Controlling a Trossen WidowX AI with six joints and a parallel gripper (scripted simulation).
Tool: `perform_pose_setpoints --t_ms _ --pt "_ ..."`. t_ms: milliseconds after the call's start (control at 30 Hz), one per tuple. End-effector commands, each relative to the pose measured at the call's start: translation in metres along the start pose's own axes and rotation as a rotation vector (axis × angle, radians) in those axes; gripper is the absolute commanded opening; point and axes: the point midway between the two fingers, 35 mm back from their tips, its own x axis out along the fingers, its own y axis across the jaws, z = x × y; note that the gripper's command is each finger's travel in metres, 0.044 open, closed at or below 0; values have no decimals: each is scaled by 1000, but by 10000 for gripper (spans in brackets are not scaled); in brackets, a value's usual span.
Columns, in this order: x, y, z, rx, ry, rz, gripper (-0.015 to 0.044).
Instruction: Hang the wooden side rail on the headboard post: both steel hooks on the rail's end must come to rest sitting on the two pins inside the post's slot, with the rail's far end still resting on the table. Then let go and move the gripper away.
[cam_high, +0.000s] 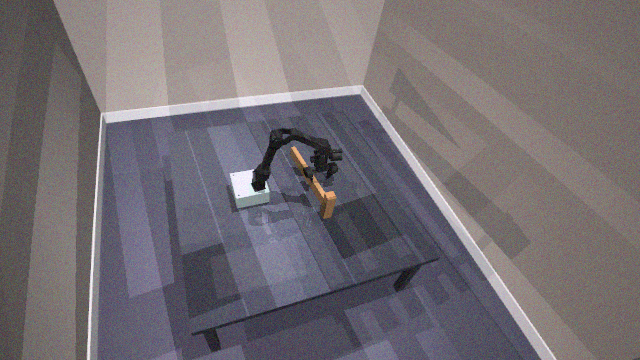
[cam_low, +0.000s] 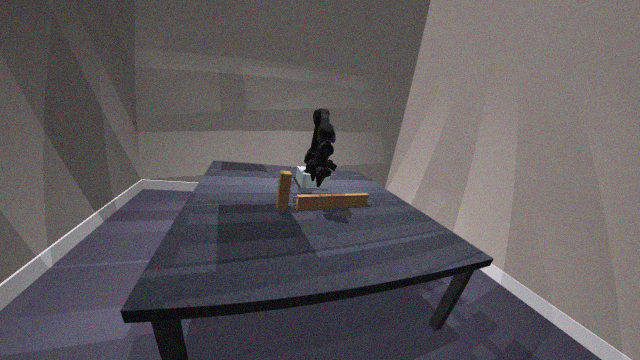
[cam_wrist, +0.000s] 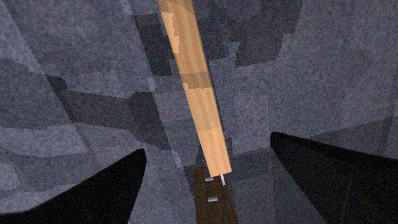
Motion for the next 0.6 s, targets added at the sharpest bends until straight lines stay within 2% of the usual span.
perform_pose_setpoints --t_ms 0,267,400,567 --pt "-7 -5 2 -152 -53 15 440" --pt "-5 -5 2 -152 -53 15 440" --pt "26 -5 3 -152 -53 15 440" --pt "30 -5 4 -152 -53 15 440"
